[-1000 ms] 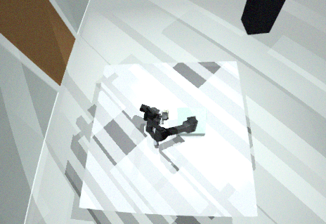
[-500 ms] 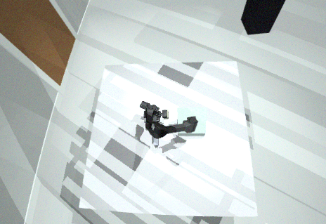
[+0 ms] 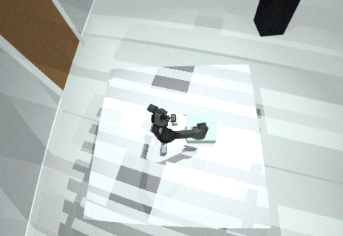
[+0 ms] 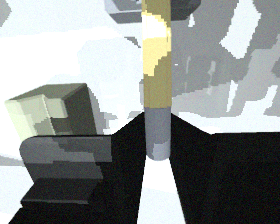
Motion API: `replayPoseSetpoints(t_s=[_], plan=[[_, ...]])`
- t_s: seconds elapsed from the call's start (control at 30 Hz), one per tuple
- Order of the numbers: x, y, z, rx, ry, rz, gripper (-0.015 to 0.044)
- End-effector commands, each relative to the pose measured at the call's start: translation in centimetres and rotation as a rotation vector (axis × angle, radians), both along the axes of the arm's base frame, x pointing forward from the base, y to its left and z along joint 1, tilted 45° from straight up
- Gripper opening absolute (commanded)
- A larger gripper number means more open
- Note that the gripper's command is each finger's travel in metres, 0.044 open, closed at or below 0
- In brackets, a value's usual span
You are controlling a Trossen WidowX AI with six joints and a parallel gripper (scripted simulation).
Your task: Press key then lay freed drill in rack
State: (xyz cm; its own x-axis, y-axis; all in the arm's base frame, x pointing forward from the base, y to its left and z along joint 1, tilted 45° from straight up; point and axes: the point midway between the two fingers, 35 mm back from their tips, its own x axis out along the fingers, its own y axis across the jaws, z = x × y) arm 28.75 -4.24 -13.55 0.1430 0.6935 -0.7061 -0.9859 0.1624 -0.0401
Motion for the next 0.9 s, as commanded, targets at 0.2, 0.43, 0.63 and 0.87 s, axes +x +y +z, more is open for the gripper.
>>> replayPoseSetpoints(t_s=[0.2,0.43,0.63,0.87], plan=[[-0.01,0.12,0.03,0.001,0.001,0.000,0.0289],[0.22,0.31,0.27,-0.005,-0.004,0.001,0.0440],[0.34,0.44,0.41,-0.005,-0.004,0.001,0.0440],[0.43,0.59,0.52,-0.005,-0.004,0.001,0.0440]])
